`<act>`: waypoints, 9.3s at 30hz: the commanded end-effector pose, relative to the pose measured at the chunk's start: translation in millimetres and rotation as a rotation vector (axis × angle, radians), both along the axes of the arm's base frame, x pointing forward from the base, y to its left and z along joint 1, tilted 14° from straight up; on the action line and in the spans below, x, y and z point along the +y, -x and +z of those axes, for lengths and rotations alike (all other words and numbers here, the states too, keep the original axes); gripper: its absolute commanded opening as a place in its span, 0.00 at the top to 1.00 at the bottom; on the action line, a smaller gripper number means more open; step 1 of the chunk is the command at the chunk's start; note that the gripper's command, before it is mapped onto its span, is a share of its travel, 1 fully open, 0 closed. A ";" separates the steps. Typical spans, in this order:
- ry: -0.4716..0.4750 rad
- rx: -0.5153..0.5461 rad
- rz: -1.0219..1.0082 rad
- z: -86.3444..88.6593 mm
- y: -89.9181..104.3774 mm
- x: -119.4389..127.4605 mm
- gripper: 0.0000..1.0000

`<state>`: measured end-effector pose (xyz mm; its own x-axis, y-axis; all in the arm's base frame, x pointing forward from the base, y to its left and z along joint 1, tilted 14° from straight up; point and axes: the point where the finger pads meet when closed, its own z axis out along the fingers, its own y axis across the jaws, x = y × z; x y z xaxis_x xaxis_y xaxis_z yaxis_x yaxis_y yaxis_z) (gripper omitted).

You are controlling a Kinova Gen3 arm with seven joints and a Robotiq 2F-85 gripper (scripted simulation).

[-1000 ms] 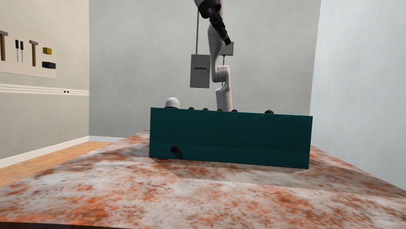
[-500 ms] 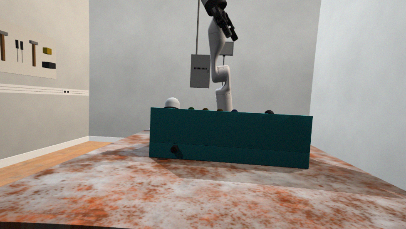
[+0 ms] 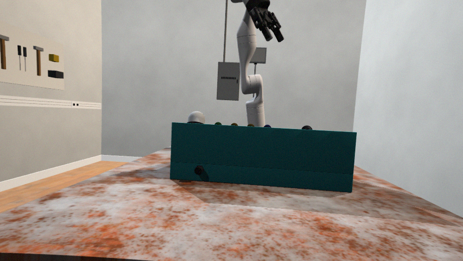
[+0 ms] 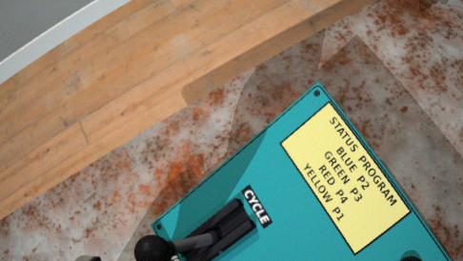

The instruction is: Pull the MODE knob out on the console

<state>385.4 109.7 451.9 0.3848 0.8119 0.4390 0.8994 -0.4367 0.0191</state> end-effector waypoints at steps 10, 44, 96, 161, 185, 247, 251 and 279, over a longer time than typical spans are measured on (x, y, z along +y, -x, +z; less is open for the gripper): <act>0.007 0.027 -0.207 -0.6 50.8 29.8 0.00; 0.056 -0.059 -0.757 -60.0 164.3 68.4 0.00; 0.053 -0.191 -1.011 -102.5 194.5 59.3 0.00; 0.047 -0.213 -1.012 -86.9 186.3 32.1 0.00; 0.041 -0.244 -1.018 -56.0 173.8 -62.2 0.00; 0.053 -0.192 -1.011 -67.0 182.4 -177.8 0.00; 0.053 -0.192 -1.011 -67.0 182.4 -177.8 0.00; 0.053 -0.192 -1.011 -67.0 182.4 -177.8 0.00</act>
